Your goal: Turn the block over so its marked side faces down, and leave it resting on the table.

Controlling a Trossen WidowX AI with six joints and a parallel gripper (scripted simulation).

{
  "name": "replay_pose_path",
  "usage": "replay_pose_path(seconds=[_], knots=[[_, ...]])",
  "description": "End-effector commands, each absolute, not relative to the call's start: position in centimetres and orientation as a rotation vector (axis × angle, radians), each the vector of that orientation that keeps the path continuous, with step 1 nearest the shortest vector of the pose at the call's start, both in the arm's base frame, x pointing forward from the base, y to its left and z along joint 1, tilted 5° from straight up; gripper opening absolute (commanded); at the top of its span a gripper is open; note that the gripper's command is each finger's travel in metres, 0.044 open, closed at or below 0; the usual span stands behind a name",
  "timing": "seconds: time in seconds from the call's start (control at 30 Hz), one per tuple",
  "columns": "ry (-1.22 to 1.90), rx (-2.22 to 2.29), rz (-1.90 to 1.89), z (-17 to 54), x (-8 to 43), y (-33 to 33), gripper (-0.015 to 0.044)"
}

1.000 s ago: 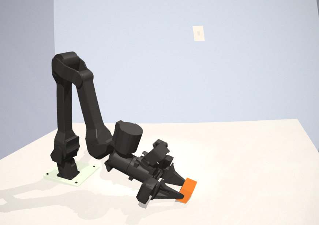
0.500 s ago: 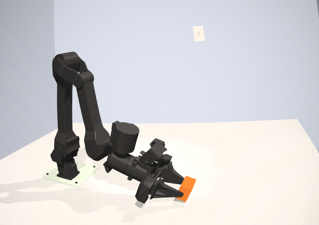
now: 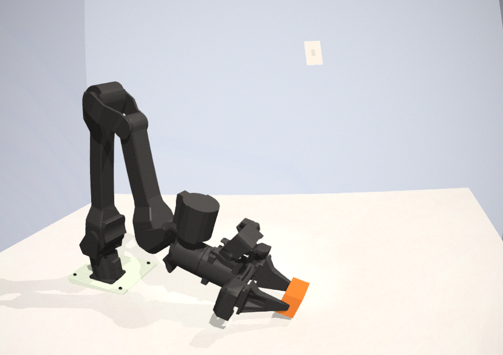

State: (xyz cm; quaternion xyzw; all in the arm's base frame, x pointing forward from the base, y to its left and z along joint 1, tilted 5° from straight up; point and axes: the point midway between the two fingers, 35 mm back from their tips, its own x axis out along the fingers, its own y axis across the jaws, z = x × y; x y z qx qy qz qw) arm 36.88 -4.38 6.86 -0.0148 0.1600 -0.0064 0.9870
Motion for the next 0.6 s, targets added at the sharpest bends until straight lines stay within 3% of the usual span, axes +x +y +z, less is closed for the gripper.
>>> replay_pose_path(seconds=[0.0, 0.13, 0.57], knots=[[0.315, -0.024, -0.008, 6.97, 36.91, -4.31, 0.0341], [0.315, -0.024, -0.008, 6.97, 36.91, -4.31, 0.044], [0.315, -0.024, -0.008, 6.97, 36.91, -4.31, 0.044]])
